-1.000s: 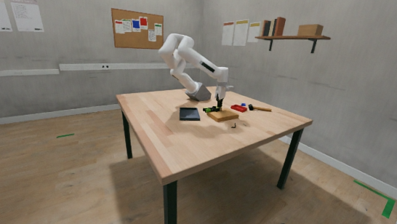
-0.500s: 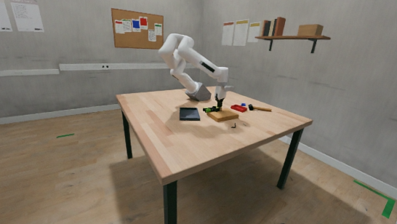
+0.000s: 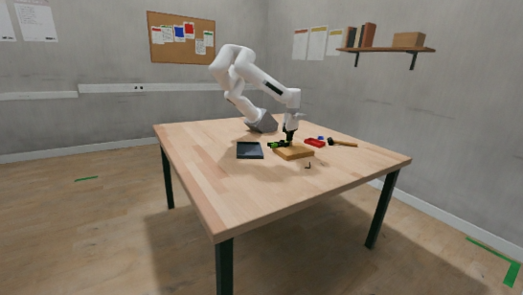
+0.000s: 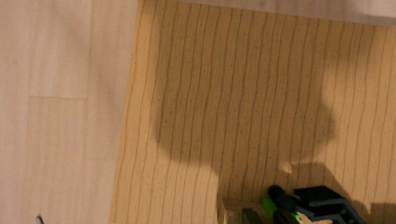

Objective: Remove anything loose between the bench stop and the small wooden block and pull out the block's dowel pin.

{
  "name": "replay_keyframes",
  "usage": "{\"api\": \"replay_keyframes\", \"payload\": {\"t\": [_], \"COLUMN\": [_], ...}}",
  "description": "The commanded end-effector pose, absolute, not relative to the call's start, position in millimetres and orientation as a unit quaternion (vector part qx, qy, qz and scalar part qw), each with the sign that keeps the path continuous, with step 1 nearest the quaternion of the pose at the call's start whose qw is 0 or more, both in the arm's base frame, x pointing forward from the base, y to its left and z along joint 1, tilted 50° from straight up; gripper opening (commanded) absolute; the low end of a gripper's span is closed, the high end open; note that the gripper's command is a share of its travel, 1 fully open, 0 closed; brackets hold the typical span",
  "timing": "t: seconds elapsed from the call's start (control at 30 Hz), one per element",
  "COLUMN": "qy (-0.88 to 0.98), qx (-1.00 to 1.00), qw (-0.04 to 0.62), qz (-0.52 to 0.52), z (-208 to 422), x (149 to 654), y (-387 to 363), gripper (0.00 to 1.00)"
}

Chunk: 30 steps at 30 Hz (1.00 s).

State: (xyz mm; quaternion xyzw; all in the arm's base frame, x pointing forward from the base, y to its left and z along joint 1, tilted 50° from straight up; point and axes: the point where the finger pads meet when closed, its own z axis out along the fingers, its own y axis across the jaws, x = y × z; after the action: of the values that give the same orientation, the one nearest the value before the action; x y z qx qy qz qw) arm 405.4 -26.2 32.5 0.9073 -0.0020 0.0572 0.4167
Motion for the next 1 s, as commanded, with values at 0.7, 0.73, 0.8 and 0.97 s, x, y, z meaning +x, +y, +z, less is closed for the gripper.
{"api": "replay_keyframes", "payload": {"t": [0.7,0.73,0.8,0.97], "qy": [-0.129,-0.135,-0.147,-0.177], "qx": [0.898,0.897,0.895,0.89], "qw": [0.404,0.403,0.401,0.397], "qz": [0.117,0.12,0.125,0.139], "z": [33.4,33.4,33.4,33.4], "x": [406.5,406.5,406.5,406.5], "y": [-24.8,-24.8,-24.8,-24.7], "gripper": [0.0,0.0,0.0,0.0]}}
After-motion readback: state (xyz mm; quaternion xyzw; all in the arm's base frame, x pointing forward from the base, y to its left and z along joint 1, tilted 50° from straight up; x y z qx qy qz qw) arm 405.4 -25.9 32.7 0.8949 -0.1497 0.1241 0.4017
